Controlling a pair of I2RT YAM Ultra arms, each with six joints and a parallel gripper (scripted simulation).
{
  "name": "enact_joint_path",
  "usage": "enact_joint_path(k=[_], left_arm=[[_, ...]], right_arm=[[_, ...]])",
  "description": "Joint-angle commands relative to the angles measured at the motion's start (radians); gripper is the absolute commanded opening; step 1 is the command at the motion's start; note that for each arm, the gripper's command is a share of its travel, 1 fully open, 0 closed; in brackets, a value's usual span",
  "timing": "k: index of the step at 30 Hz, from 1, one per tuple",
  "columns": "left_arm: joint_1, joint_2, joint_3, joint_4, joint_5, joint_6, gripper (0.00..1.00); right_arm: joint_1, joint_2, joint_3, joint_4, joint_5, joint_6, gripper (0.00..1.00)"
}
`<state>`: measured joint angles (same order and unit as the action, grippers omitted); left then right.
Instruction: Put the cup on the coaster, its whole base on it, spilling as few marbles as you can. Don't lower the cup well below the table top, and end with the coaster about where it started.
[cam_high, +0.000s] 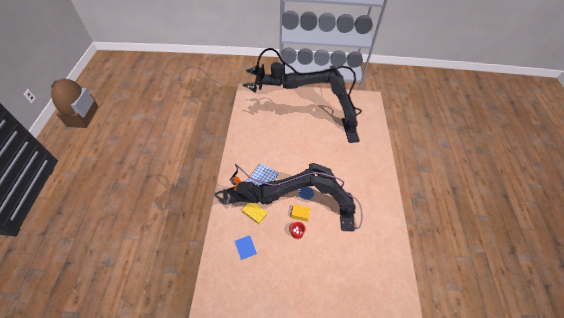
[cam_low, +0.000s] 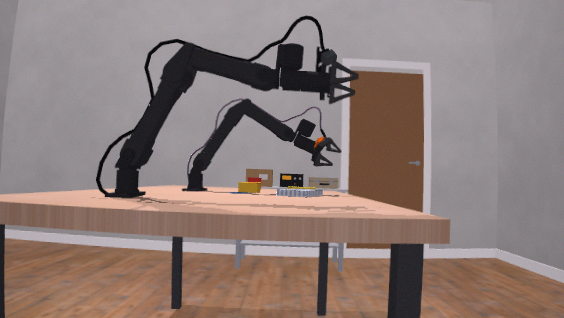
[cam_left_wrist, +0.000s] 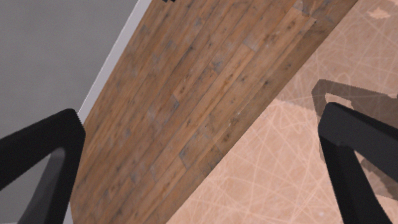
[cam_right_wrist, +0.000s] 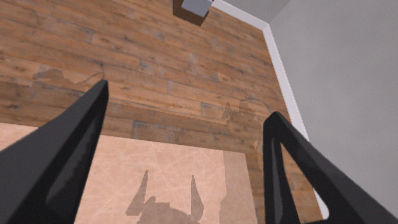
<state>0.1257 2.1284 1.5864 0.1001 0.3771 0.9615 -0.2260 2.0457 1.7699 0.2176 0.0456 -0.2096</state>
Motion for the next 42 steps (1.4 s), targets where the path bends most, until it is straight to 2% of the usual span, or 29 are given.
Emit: enact_joint_path(k=[1,17,23,26,32,34,42], left_arm=[[0.0,-0.02,0.014,0.002,0.005,-0.004,1.0],[0.0,-0.02,0.014,0.002,0.005,-0.004,1.0],[0.005,-0.048,-0.05,0.053,-0.048,-0.078,1.0],[0.013,-0.103,-0.13,0.074,-0.092,-0.158,1.0],[0.023,-0.28,-0.373,0.071,-0.176,-0.308,1.0],[0.023,-0.28,-0.373,0.071,-0.176,-0.308,1.0],[0.048,-0.57,-0.679,-0.04,-0.322,-0.587,1.0]], right_arm=[[0.0,-0.02,0.015,0.006,0.0,0.004,1.0],[0.0,-0.02,0.015,0.006,0.0,0.004,1.0],[0.051,-0.034,-0.029,0.053,-0.017,0.061,1.0],[0.133,-0.063,-0.072,0.083,-0.031,0.118,1.0],[0.318,-0.124,-0.18,0.135,-0.042,0.185,1.0],[0.318,-0.124,-0.18,0.135,-0.042,0.185,1.0],[0.649,-0.238,-0.377,0.238,-0.053,0.317,1.0]])
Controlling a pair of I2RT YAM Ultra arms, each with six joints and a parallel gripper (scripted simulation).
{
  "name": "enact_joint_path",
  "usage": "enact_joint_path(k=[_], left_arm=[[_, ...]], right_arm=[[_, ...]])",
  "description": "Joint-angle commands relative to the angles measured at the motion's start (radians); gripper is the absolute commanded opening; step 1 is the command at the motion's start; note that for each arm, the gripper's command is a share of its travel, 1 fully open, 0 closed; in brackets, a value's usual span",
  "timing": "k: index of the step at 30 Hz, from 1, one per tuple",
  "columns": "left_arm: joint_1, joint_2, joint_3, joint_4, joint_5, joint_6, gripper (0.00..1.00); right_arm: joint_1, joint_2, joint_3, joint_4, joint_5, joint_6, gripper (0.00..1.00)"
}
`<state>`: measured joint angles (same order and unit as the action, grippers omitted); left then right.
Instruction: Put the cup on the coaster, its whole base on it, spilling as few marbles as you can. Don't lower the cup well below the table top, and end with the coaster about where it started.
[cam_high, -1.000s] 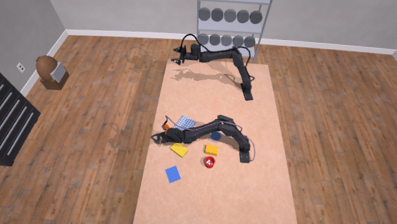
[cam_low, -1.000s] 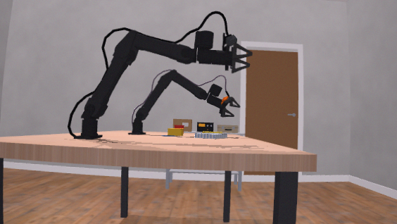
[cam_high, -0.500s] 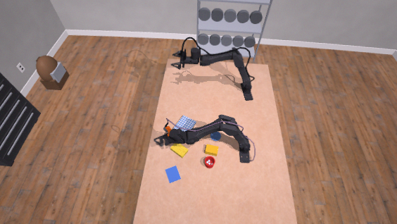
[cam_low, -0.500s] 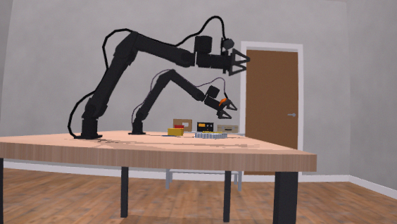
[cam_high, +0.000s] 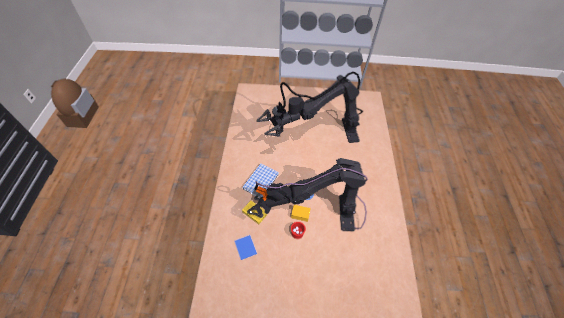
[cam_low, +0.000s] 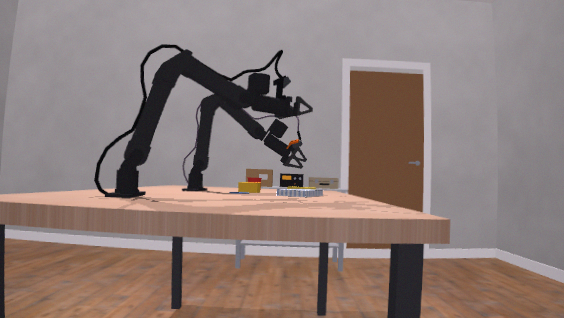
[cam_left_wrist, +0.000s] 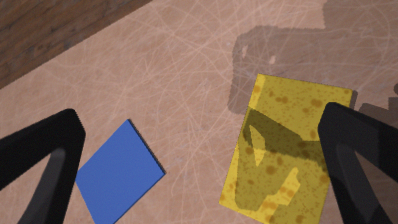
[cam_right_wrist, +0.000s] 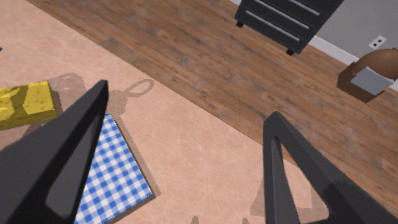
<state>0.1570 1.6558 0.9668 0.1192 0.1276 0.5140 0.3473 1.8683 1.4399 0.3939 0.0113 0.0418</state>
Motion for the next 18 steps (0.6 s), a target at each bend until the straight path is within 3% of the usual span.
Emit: enact_joint_path(k=[1,7,9,18], left_arm=[[0.021,-0.134,-0.089,-0.08,-0.085,-0.169,1.0],[0.057,-0.336,-0.215,-0.249,-0.144,-0.335,1.0],[0.057,-0.336,-0.215,-0.249,-0.144,-0.335,1.0],[0.174,-0.614,-0.284,-0.587,-0.143,-0.537,1.0]], right_arm=[[0.116,-0.074,-0.071,0.073,-0.021,0.082,1.0],[0.335,-0.148,-0.204,0.149,-0.025,0.165,1.0],[0.335,-0.148,-0.204,0.149,-0.025,0.165,1.0],[0.584,-0.233,-0.358,0.233,-0.028,0.25,1.0]])
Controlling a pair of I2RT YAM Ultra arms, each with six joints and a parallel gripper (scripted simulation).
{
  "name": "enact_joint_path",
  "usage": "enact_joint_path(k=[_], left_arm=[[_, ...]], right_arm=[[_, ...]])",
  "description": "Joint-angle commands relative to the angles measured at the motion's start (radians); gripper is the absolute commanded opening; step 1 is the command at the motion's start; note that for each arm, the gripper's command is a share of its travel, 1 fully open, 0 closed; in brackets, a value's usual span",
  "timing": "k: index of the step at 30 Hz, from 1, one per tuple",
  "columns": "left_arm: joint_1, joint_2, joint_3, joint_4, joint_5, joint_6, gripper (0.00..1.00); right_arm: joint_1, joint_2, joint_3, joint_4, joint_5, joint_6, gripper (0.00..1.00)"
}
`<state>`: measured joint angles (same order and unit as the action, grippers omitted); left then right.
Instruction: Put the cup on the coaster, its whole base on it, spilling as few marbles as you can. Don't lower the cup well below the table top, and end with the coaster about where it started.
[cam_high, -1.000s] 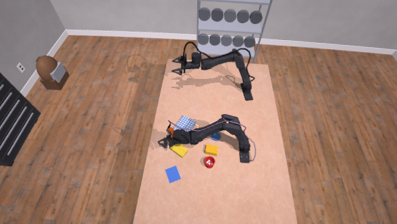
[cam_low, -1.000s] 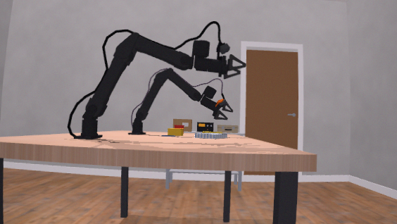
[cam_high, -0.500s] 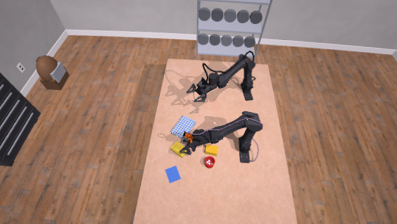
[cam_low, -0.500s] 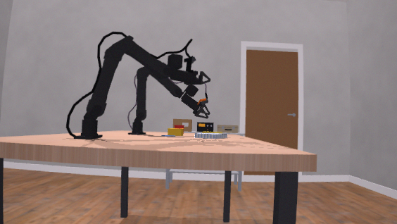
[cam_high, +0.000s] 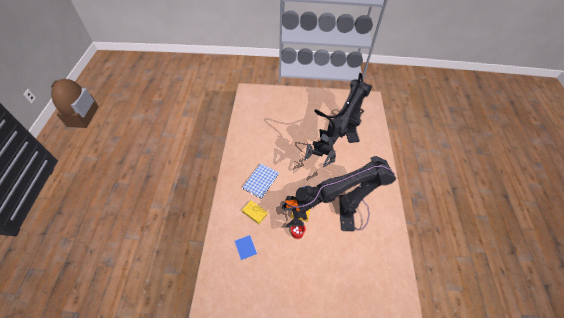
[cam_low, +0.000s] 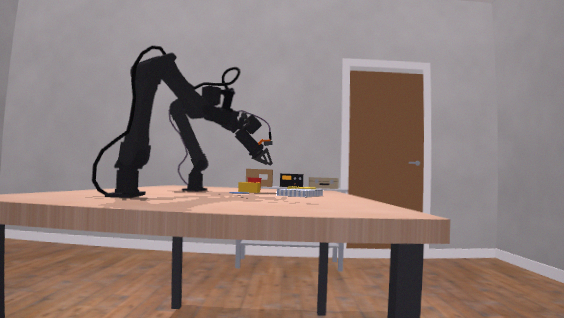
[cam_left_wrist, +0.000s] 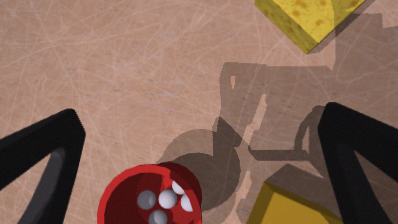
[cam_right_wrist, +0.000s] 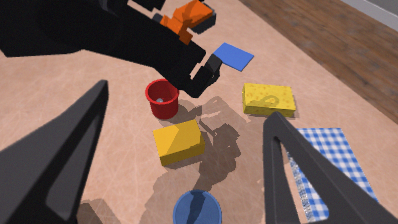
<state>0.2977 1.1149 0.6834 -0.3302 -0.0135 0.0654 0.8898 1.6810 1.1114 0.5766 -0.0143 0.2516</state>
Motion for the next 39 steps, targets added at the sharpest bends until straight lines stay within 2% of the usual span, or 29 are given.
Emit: enact_joint_path(k=[1,5,10,29,30,33,39], left_arm=[[0.049,-0.093,0.001,-0.168,0.002,-0.096,1.0],[0.117,-0.16,0.008,-0.267,0.021,-0.118,1.0],[0.159,-0.189,0.025,-0.309,0.037,-0.112,1.0],[0.181,-0.203,0.029,-0.302,0.033,-0.099,1.0],[0.181,-0.202,0.029,-0.317,0.043,-0.083,0.96],[0.177,-0.187,0.034,-0.338,0.054,-0.01,0.96],[0.162,-0.095,0.101,-0.41,0.101,0.268,0.96]], right_arm=[[0.057,-0.05,-0.039,0.056,0.0,0.043,1.0],[0.1,-0.064,-0.066,0.066,0.004,0.047,1.0],[0.097,-0.065,-0.069,0.054,0.006,0.039,1.0],[0.097,-0.065,-0.069,0.054,0.007,0.038,1.0],[0.097,-0.065,-0.069,0.054,0.007,0.038,1.0],[0.097,-0.065,-0.069,0.054,0.007,0.038,1.0],[0.097,-0.065,-0.069,0.054,0.007,0.038,1.0]])
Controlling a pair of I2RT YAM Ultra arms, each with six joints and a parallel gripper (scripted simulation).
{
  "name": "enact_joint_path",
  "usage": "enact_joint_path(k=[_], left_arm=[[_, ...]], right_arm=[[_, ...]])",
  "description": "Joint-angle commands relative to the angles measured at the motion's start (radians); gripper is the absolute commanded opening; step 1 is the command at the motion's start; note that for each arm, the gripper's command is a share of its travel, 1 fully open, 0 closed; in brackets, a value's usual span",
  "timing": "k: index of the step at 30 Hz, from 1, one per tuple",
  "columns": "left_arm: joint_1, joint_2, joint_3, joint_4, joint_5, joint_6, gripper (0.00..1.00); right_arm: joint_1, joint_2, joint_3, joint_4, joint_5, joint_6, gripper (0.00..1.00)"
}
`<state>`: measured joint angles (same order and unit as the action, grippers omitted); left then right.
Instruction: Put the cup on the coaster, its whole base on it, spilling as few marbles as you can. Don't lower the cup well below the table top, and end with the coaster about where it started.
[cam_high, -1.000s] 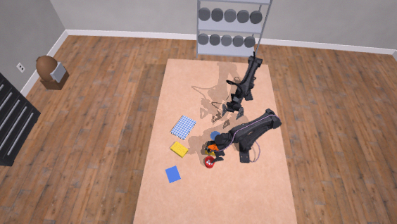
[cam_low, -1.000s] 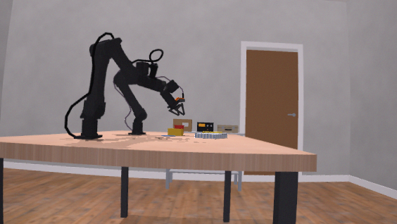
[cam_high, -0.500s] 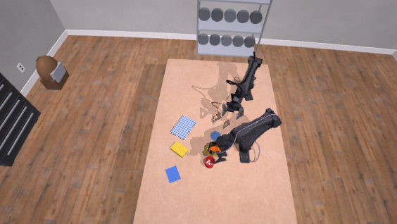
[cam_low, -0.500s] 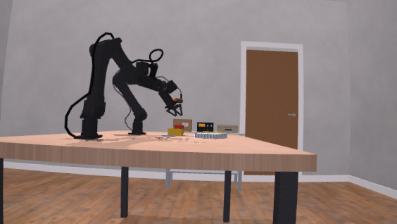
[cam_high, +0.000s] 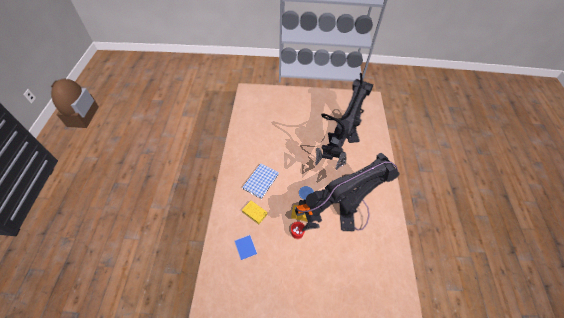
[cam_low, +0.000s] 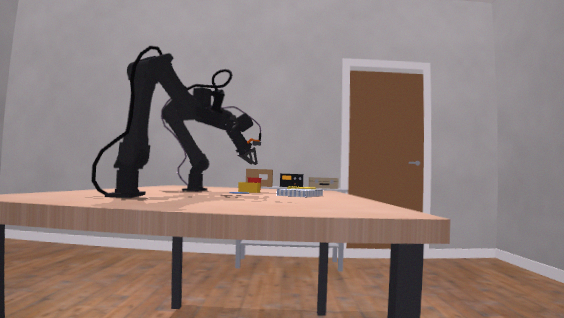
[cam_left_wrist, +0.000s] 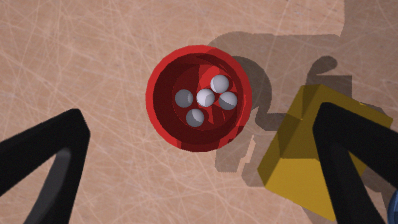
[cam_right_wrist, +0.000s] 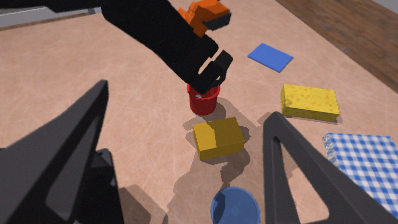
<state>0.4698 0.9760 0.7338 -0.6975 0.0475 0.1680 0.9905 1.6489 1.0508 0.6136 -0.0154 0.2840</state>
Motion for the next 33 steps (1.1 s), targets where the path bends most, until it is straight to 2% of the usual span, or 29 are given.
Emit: enact_joint_path(k=[1,3,16,18,20,33], left_arm=[[-0.009,0.059,0.063,-0.054,0.048,0.203,0.96],[-0.009,0.059,0.063,-0.054,0.048,0.203,0.96],[-0.01,0.267,0.236,-0.232,0.125,0.741,0.96],[-0.011,0.299,0.262,-0.259,0.117,0.821,0.96],[-0.011,0.299,0.262,-0.259,0.117,0.821,0.96],[-0.013,0.521,0.445,-0.402,0.004,1.366,0.96]], right_arm=[[-0.003,-0.033,-0.009,0.017,0.008,0.006,1.0],[-0.003,-0.033,-0.009,0.017,0.008,0.006,1.0],[-0.003,-0.033,-0.009,0.017,0.008,0.006,1.0],[-0.003,-0.033,-0.009,0.017,0.008,0.006,1.0],[-0.003,-0.033,-0.009,0.017,0.008,0.006,1.0],[-0.003,-0.033,-0.009,0.017,0.008,0.006,1.0]])
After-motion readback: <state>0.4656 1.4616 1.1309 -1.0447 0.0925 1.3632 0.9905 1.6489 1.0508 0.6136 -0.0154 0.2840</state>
